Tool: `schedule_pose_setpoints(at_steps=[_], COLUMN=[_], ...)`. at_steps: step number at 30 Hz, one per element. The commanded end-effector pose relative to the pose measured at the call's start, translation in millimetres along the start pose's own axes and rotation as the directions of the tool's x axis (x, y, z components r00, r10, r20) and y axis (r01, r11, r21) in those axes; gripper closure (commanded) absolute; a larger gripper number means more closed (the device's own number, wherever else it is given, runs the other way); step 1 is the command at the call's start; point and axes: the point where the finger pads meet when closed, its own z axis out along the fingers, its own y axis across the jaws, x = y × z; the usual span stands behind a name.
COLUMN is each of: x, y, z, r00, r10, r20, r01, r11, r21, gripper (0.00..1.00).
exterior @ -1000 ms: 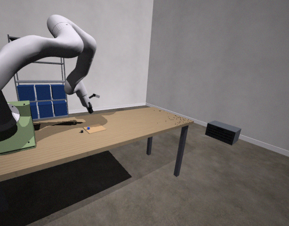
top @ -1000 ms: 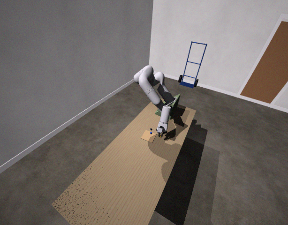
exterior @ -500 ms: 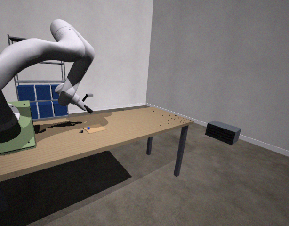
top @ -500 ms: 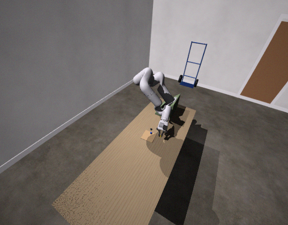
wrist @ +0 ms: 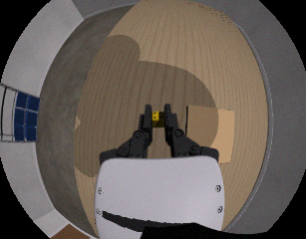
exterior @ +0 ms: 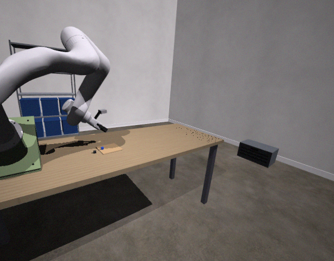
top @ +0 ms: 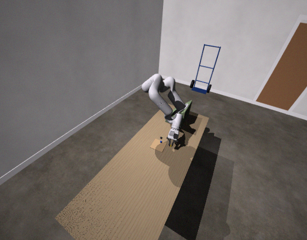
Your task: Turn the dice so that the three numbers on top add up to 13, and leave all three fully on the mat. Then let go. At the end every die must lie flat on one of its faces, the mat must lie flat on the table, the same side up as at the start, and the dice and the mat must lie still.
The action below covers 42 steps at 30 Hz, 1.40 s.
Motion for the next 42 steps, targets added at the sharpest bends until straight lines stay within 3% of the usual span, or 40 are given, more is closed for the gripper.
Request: schedule_pose_setpoints(at_steps=[1,20,42], x=[-6,-49,-52], y=[0,0,0], z=[5,42,45], r00=[1.000,1.000,1.000], r10=[0.000,0.000,0.000], r20=[-0.001,-0.001,-0.001], r01=[0.000,0.000,0.000], r11=[1.000,1.000,1.000], r21=[0.000,0.000,0.000], gripper=[0.89,0.89,0.89])
